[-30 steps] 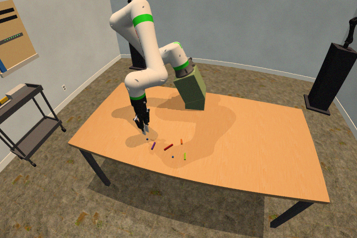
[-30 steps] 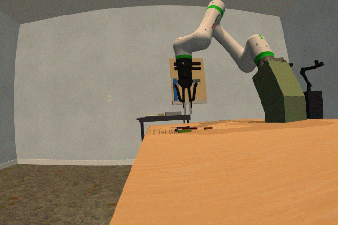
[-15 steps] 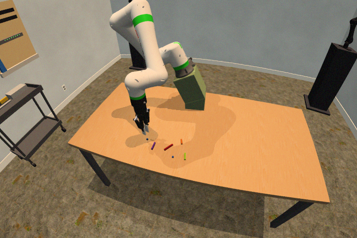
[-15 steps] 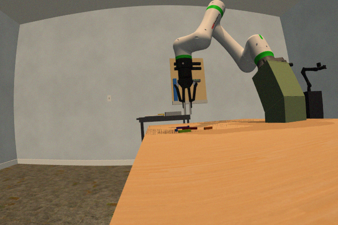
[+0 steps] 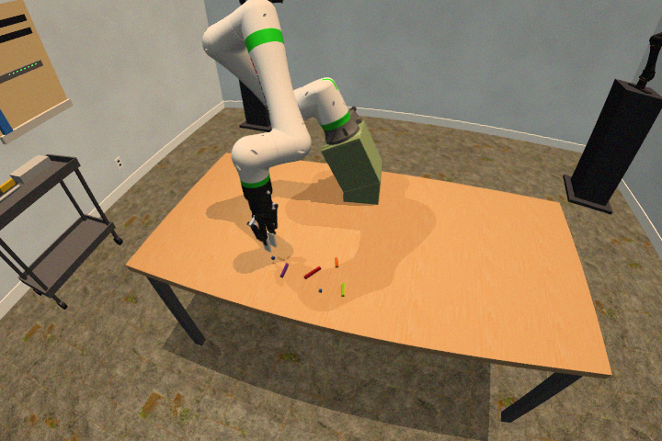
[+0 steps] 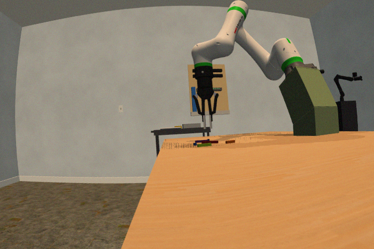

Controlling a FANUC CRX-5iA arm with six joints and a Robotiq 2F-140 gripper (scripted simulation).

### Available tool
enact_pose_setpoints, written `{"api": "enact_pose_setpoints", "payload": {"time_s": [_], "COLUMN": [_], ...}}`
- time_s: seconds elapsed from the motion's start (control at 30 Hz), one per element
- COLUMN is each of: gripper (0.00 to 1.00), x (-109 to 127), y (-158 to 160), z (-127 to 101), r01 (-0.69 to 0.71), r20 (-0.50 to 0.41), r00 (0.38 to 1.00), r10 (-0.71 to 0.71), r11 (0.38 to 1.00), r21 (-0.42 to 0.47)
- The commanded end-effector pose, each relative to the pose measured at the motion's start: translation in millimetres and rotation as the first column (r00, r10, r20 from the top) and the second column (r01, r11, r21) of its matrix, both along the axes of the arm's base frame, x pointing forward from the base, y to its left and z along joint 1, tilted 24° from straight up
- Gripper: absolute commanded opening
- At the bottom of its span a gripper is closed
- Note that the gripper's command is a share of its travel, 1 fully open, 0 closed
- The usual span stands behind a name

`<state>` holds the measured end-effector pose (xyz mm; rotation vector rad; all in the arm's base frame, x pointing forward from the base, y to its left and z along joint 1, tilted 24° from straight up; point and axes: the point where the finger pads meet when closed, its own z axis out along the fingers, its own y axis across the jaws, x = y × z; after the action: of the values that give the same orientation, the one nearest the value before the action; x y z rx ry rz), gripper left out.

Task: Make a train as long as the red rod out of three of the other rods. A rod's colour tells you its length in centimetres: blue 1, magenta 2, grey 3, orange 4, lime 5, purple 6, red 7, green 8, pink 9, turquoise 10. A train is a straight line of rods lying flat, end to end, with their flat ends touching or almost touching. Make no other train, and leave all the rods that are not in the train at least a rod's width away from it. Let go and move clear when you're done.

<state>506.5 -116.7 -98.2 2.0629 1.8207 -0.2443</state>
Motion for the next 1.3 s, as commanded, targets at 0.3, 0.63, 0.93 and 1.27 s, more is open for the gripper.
{"api": "enact_pose_setpoints", "payload": {"time_s": [0.3, 0.63, 0.93, 1.27], "gripper": [0.15, 0.15, 0.15, 0.15], "x": [2, 4, 5, 6], "y": [-6, -11, -15, -16], "z": [-15, -26, -34, -37], "r01": [0.000, 0.000, 0.000, 0.000], "r20": [0.001, 0.001, 0.001, 0.001], "r00": [1.000, 1.000, 1.000, 1.000], "r10": [0.000, 0.000, 0.000, 0.000], "r11": [1.000, 1.000, 1.000, 1.000], "r21": [0.000, 0.000, 0.000, 0.000]}}
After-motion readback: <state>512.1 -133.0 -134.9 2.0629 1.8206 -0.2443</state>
